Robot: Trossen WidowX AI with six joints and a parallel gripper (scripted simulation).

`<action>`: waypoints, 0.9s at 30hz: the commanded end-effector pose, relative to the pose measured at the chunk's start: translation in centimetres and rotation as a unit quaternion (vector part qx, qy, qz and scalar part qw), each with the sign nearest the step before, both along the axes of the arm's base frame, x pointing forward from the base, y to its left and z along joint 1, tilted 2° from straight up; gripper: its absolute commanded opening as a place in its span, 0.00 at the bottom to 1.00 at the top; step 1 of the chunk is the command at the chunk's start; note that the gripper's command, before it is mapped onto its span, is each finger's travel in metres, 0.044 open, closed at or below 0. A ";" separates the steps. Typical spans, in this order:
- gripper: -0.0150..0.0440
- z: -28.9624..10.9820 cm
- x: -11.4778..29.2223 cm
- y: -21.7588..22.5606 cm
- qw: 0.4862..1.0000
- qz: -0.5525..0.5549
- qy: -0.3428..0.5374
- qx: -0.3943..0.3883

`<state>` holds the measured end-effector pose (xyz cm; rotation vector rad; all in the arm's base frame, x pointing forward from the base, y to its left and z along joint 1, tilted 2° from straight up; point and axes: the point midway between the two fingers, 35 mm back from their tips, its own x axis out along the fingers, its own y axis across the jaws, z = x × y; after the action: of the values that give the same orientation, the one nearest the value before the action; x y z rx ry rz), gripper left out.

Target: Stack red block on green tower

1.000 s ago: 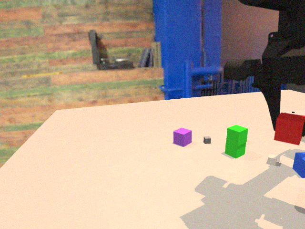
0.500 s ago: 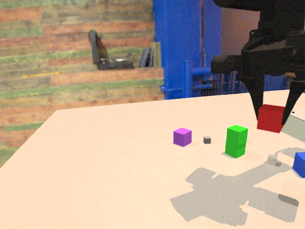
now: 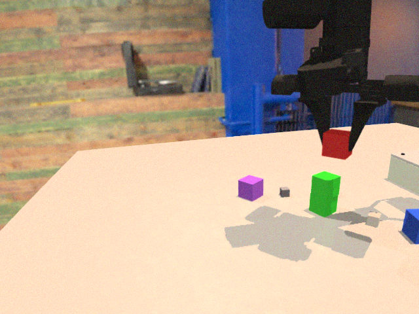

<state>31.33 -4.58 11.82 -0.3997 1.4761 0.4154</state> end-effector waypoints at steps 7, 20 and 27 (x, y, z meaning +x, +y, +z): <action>0.25 -0.5 -2.7 -4.5 1.000 0.002 0.005 -0.001; 0.25 -2.6 -2.5 -4.7 1.000 0.002 0.005 -0.001; 0.25 -4.9 -2.4 -4.7 1.000 0.002 0.006 -0.001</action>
<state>29.25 -9.42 8.50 -0.4067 1.4727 0.4099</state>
